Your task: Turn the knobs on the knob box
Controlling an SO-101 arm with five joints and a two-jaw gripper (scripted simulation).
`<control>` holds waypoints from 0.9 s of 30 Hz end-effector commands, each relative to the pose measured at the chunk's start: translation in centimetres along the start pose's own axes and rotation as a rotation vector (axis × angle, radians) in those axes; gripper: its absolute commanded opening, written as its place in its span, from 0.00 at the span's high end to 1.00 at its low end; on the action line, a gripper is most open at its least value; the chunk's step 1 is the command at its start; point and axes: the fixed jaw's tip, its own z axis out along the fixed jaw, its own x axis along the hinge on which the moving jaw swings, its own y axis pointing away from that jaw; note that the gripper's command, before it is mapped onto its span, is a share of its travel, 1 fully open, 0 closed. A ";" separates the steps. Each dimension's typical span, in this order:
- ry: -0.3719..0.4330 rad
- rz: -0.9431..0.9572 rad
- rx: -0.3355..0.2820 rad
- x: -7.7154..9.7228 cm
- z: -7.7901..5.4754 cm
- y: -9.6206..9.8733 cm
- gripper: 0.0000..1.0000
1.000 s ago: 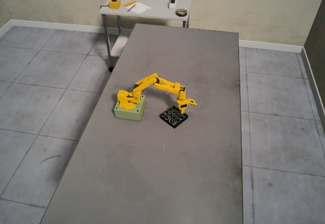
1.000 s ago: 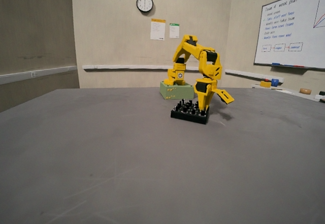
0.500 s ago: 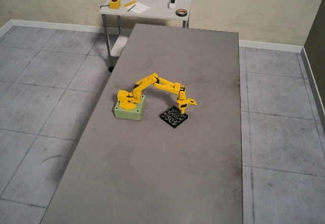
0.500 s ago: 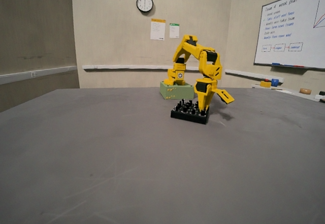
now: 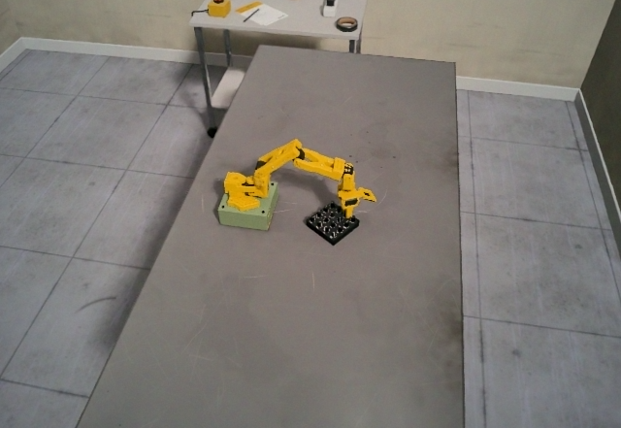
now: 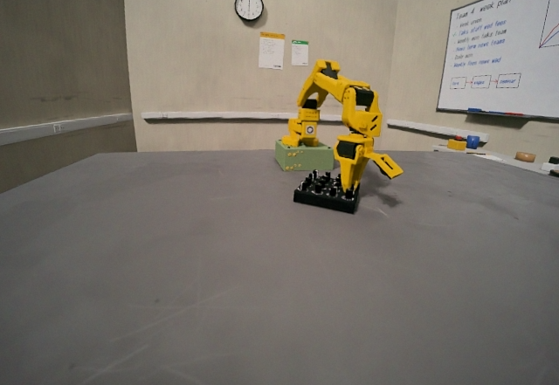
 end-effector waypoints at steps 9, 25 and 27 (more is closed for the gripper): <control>0.016 0.006 -0.009 0.2 -0.7 0.2 0.92; 0.016 0.006 -0.009 0.2 -2.7 0.2 0.92; 0.016 0.006 -0.009 0.2 -2.9 0.2 0.92</control>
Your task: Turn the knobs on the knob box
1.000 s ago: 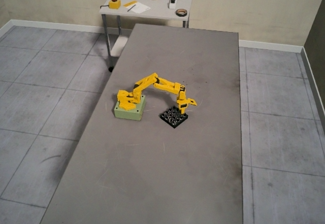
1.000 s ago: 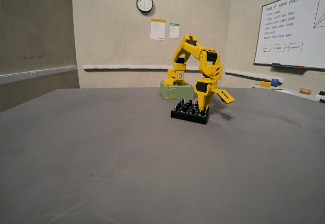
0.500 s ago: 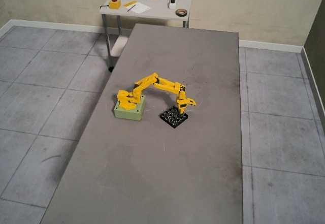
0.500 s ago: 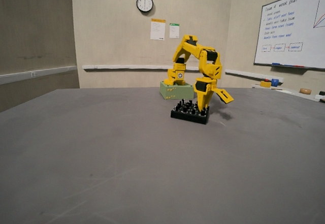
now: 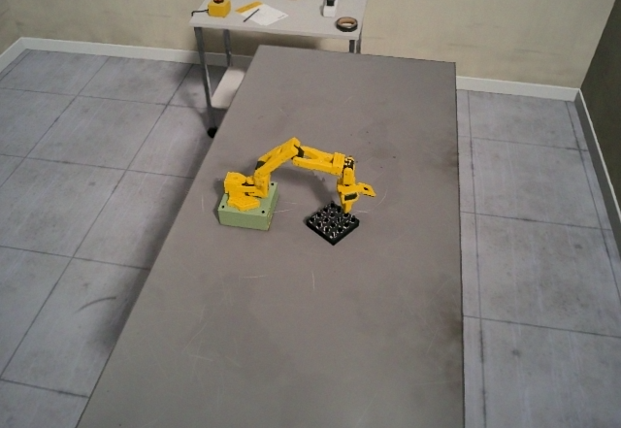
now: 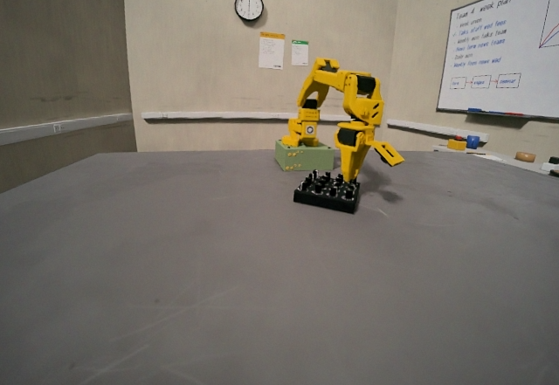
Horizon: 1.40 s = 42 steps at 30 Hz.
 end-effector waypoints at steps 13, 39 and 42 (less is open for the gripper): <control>-0.017 0.006 0.007 -0.2 -1.3 0.0 0.92; -0.017 0.006 0.007 3.6 -2.3 1.8 0.92; -0.017 0.006 0.007 4.7 -2.3 2.4 0.92</control>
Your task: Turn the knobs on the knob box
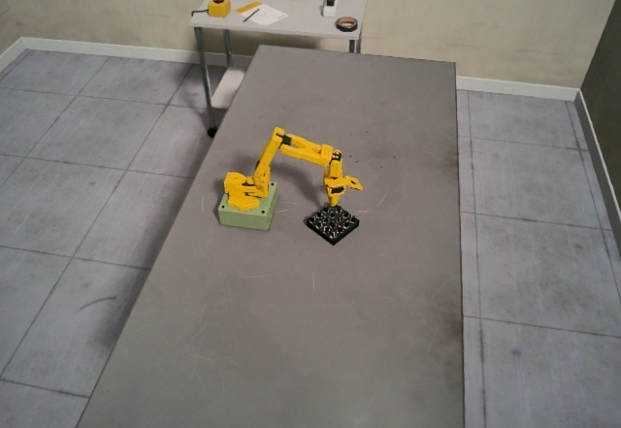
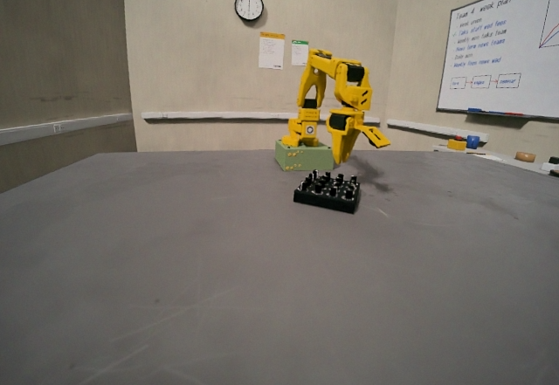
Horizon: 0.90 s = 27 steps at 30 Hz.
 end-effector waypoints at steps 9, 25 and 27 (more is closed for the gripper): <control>-0.040 0.006 0.018 3.4 0.2 1.7 0.92; -0.040 0.006 0.018 4.8 0.6 2.4 0.92; -0.040 0.004 0.018 4.8 0.6 2.4 0.92</control>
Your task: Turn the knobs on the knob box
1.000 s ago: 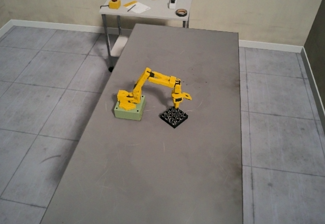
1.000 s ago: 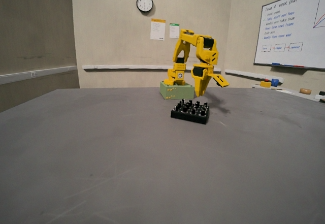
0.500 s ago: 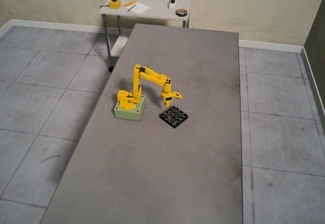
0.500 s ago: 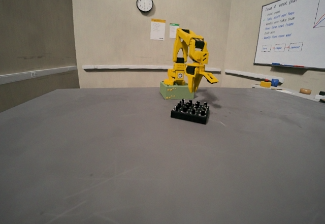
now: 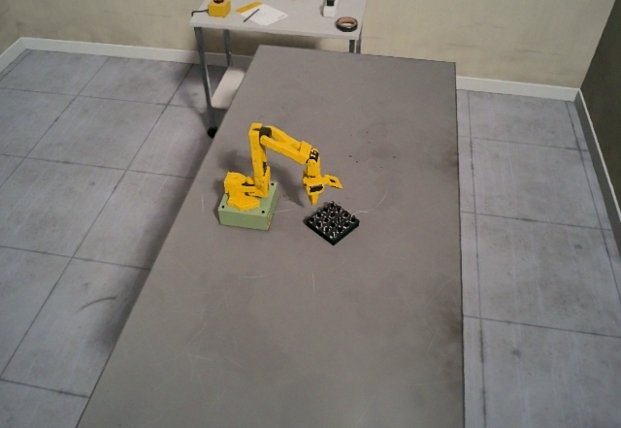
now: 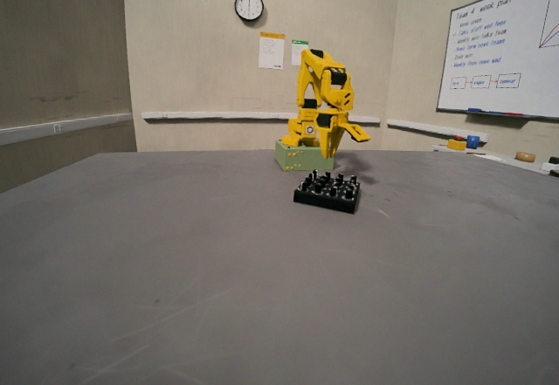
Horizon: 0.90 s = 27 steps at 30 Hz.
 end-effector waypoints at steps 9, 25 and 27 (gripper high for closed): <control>-0.009 -0.043 0.003 0.2 0.0 -0.1 0.92; -0.008 -0.309 0.004 0.8 0.0 -1.0 0.91; -0.008 -0.364 0.005 1.0 0.0 -1.2 0.91</control>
